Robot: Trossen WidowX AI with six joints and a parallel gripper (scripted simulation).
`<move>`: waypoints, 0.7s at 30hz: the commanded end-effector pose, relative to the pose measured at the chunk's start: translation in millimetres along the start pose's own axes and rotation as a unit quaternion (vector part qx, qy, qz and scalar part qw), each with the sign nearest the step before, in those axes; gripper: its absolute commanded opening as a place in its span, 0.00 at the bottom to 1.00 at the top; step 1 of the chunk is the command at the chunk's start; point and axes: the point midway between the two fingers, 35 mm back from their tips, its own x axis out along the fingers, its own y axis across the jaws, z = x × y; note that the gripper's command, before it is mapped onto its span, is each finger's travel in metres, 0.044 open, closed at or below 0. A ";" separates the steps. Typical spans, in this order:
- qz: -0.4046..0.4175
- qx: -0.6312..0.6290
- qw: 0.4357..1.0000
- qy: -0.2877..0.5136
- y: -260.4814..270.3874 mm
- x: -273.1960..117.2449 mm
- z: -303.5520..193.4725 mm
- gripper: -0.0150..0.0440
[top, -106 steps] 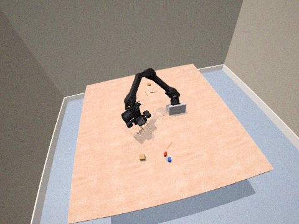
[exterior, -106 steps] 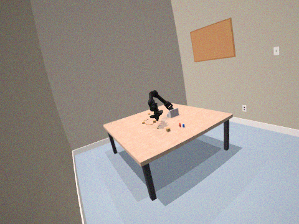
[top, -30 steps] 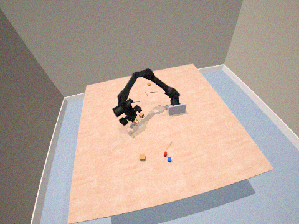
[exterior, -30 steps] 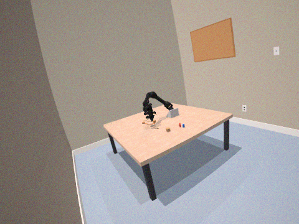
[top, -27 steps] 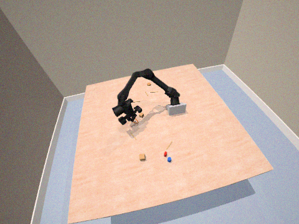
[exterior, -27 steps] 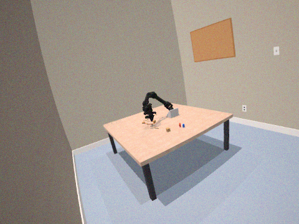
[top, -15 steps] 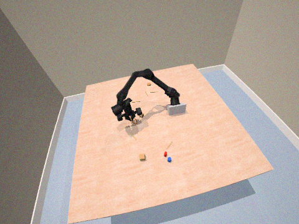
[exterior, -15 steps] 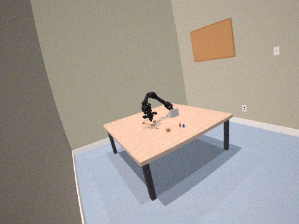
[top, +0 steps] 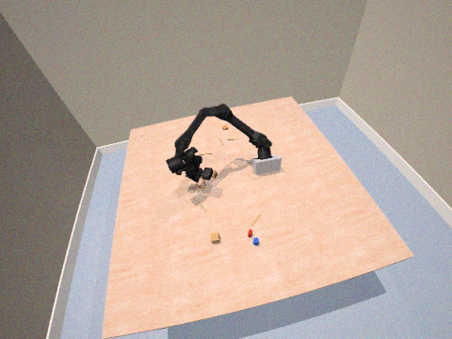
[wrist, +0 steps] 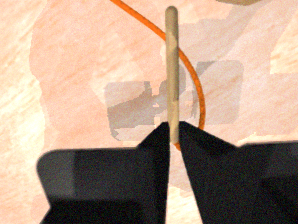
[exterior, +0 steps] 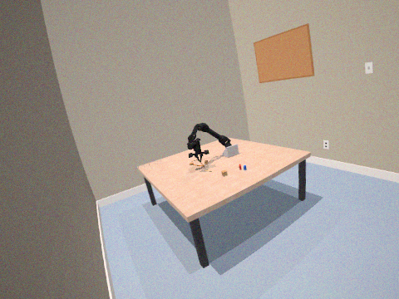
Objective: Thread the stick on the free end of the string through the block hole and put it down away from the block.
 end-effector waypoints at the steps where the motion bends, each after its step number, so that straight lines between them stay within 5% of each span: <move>1: 0.004 0.080 0.997 0.000 5.5 -1.7 2.7 0.25; 21: 0.004 0.091 0.996 0.001 10.8 -2.7 -11.2 0.25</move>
